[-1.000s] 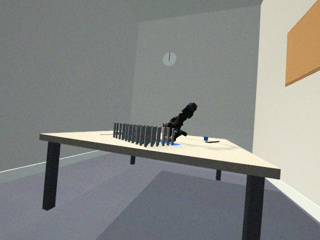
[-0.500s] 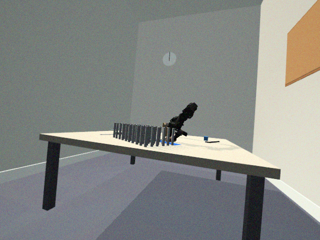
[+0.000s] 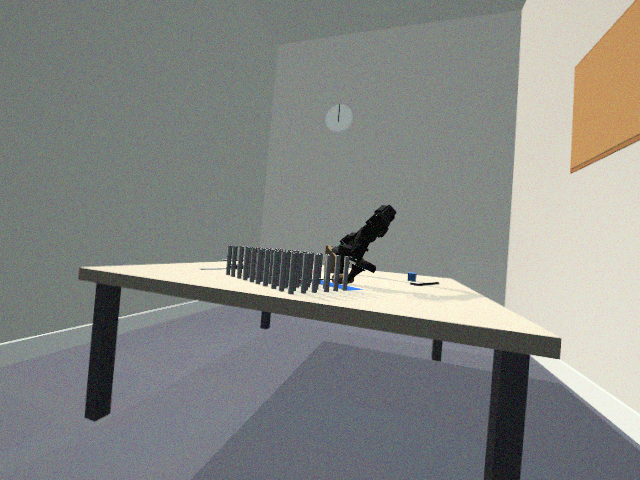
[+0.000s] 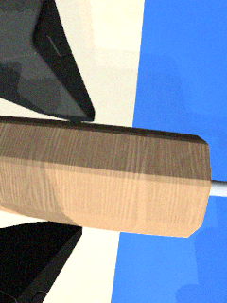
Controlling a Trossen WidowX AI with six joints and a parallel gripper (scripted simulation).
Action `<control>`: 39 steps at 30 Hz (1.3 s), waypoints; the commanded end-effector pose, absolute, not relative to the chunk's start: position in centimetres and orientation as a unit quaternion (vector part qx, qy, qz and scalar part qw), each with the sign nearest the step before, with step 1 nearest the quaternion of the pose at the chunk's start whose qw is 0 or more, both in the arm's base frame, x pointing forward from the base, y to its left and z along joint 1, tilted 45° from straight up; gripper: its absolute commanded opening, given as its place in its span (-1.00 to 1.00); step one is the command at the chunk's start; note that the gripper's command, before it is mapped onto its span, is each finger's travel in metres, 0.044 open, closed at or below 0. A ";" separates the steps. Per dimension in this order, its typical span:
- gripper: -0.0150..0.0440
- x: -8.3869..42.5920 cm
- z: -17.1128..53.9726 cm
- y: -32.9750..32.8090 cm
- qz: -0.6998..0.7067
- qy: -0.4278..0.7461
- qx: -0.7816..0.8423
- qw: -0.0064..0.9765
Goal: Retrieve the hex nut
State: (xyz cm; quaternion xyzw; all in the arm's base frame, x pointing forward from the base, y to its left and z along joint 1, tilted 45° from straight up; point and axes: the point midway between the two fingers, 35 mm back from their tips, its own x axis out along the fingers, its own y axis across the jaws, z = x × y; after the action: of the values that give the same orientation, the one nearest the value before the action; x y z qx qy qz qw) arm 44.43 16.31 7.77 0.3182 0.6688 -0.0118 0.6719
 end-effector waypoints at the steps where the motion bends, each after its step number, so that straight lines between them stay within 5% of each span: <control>1: -0.49 44.2 7.9 16.3 -0.015 0.668 0.319 0.672; 39: -0.49 42.3 8.6 17.0 -0.015 0.668 0.320 0.671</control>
State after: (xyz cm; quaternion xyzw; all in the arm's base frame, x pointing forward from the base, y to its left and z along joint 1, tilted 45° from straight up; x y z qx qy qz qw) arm 42.50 17.00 8.50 0.3184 0.6691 -0.0118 0.6714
